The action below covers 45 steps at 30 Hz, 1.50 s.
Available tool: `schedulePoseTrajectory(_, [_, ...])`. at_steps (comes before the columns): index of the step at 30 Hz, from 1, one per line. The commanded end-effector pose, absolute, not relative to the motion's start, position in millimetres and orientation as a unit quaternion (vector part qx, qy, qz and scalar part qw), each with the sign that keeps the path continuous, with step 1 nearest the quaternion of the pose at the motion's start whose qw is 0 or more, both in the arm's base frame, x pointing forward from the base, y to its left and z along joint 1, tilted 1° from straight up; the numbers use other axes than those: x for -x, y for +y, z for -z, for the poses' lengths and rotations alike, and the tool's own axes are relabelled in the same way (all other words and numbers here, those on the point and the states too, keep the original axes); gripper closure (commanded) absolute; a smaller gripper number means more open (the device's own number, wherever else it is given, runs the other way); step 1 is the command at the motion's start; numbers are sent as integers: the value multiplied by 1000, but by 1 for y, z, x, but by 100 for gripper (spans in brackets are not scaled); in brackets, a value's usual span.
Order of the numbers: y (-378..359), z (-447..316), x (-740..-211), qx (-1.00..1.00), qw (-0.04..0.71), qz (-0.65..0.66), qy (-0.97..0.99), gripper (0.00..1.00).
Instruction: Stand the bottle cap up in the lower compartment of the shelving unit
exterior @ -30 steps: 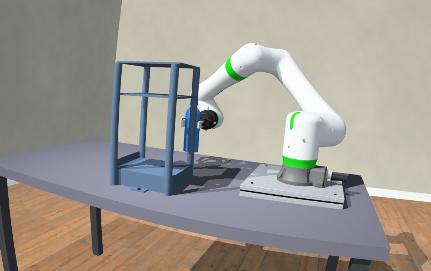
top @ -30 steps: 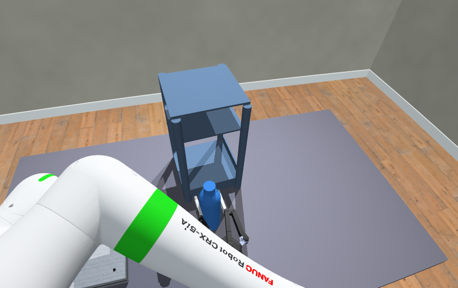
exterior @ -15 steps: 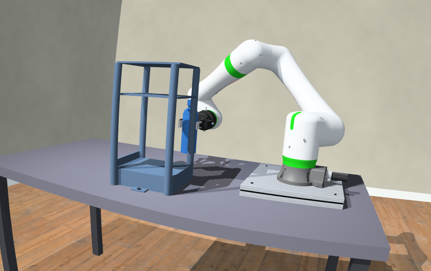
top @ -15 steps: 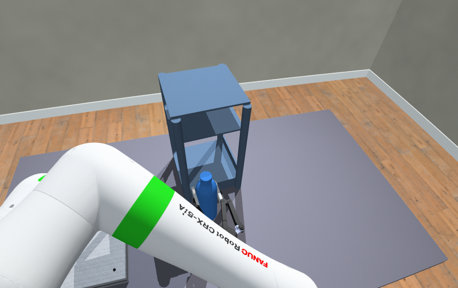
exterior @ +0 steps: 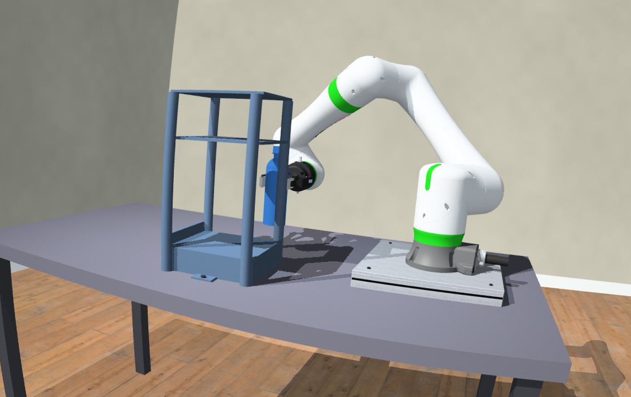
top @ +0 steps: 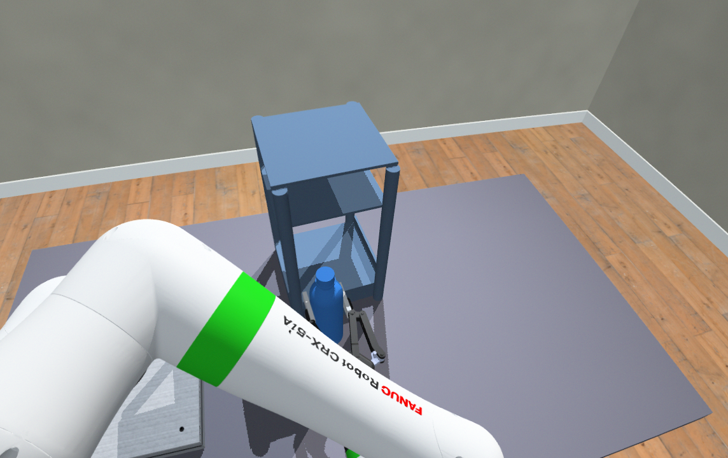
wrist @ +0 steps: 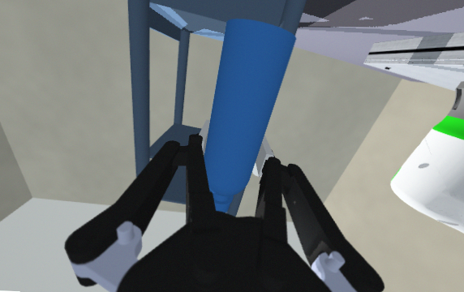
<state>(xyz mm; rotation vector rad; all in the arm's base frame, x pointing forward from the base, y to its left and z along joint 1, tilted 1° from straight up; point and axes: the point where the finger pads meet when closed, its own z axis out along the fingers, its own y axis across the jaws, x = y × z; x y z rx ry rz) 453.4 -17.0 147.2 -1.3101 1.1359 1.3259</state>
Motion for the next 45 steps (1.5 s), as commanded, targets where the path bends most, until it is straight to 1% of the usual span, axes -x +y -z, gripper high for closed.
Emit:
schedulePoseTrajectory(1, [-16,-147,-453,533,461,-539,462,100])
schedulePoseTrajectory(13, [-16,-147,-458,533,461,-539,462,100])
schedulePoseTrajectory(34, [-9,-147,-505,533,461,-539,462,100])
schedulePoseTrajectory(45, [-8,-147,-508,533,461,-539,462,100])
